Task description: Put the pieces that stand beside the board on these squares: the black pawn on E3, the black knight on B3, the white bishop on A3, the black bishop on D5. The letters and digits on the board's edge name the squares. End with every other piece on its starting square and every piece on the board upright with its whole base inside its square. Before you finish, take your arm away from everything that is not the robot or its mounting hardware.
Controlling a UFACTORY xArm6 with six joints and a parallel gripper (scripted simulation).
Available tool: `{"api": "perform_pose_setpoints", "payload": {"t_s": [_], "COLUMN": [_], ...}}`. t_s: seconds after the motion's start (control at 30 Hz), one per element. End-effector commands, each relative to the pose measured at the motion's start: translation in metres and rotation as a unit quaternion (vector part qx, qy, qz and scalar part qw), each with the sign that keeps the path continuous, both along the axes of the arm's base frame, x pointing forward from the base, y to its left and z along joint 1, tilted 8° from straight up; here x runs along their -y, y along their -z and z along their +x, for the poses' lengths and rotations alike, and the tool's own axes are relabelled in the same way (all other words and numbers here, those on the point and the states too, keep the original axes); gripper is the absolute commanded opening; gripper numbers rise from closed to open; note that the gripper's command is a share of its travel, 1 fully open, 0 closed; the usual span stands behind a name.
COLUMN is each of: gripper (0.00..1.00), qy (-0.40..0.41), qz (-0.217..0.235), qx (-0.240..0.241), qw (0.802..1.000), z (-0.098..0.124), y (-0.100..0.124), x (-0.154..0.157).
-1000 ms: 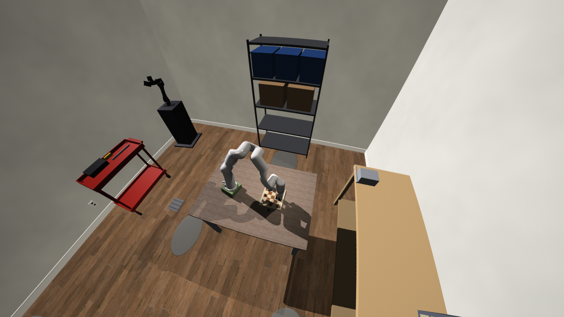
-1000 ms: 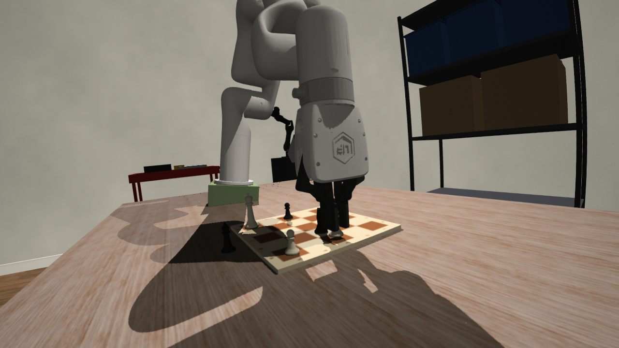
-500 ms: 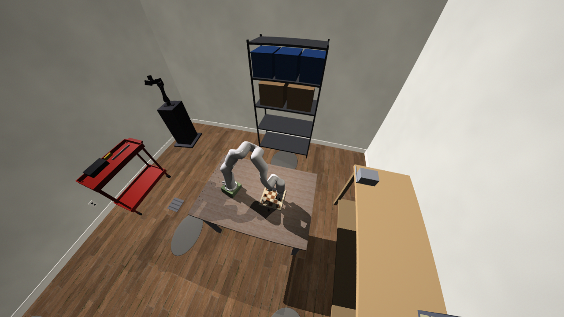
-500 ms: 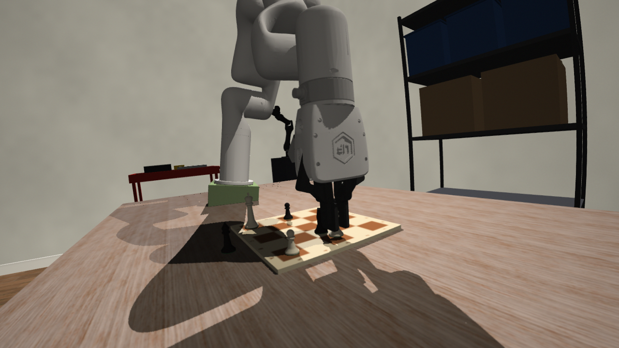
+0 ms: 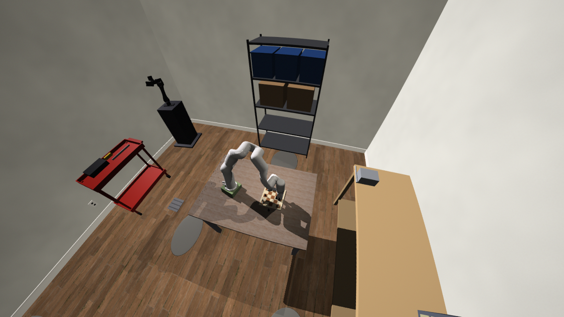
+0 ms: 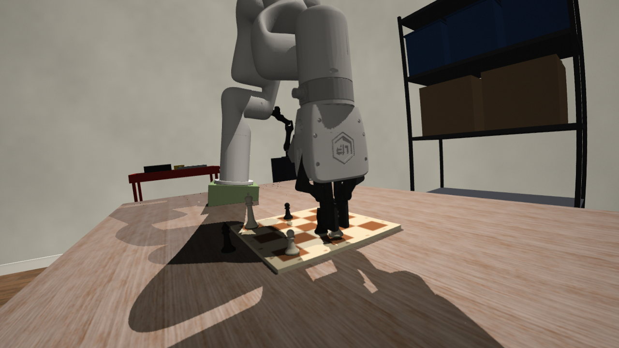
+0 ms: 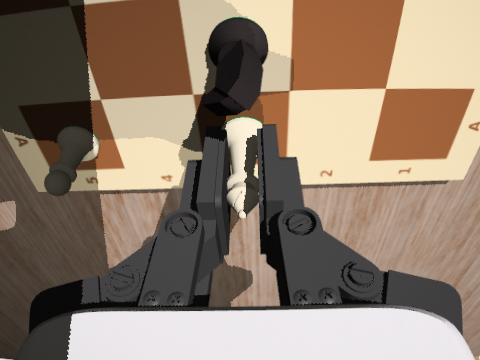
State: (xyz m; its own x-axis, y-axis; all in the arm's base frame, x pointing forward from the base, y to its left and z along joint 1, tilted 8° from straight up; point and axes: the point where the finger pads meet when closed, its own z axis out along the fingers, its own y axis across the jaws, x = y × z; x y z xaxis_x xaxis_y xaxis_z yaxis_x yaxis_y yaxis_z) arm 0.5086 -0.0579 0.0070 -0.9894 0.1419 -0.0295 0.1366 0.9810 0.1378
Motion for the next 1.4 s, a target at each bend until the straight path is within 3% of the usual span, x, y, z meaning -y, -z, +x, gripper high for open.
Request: {"api": "perform_pose_setpoints", "payload": {"t_s": [0.0,1.37], "gripper": [0.0,0.0], "qy": [0.0,0.0], "qz": [0.0,0.0], "qx": [0.002,0.002], "qw": [1.0,1.0], "z": [0.0016,0.0018], "y": [-0.0017,0.0022], "x": [0.0004,-0.0001]}}
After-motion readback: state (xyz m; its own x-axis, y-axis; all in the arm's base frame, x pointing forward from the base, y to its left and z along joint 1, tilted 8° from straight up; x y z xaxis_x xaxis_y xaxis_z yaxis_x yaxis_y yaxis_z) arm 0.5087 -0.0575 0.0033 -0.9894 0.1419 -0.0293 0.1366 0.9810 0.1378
